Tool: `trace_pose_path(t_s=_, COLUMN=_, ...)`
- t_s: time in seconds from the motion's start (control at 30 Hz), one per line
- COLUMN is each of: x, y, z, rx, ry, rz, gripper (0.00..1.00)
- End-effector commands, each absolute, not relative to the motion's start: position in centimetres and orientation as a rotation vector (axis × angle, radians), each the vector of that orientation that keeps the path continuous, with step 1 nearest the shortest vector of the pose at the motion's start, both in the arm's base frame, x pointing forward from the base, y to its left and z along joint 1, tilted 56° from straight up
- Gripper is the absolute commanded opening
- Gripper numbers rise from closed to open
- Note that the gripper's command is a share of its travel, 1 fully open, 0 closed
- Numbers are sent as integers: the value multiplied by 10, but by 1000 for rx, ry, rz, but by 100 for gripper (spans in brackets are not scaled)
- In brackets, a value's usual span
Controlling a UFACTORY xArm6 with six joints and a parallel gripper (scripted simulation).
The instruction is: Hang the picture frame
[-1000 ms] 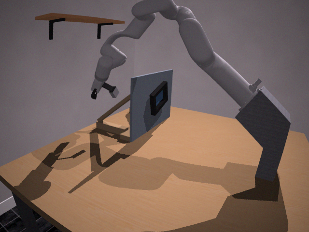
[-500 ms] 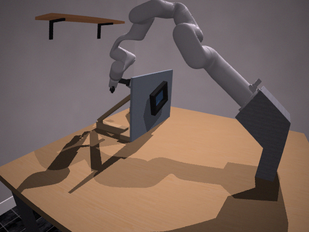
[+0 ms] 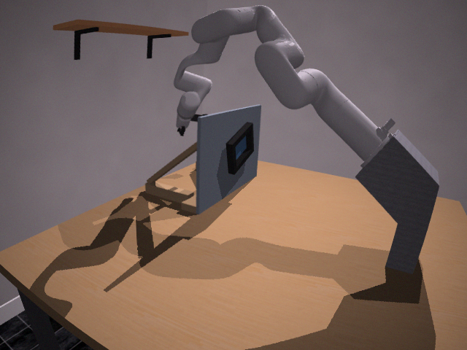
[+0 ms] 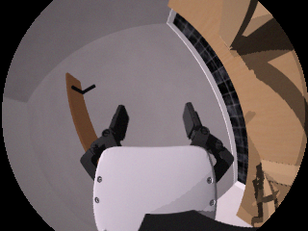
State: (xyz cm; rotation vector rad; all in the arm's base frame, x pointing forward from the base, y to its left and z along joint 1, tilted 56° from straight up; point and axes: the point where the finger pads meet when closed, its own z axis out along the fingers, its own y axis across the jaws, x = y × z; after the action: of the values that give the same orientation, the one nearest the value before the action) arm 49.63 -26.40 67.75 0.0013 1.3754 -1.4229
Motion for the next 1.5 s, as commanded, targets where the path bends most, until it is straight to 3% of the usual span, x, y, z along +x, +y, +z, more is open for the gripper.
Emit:
trace_pose_path(t_s=0.0, x=496, y=-265, z=681, rx=2, ry=1368, rz=-1424, gripper=100)
trace_pose_path(t_s=0.37, x=489, y=-280, z=679, rx=70, ry=1372, rz=-1409, gripper=100)
trace_pose_path(t_s=0.53, x=466, y=-323, z=670, rx=279, ry=1372, rz=-1364, gripper=100)
trace_pose_path(t_s=0.93, x=378, y=-424, z=634, rx=828, ry=1252, rz=-1264, gripper=100)
trace_pose_path(t_s=0.97, x=352, y=-450, z=623, rx=973, ry=1198, rz=-1233, gripper=100)
trace_pose_path(t_s=1.47, x=213, y=-532, z=559, rx=1578, ry=803, rz=-1112, gripper=100)
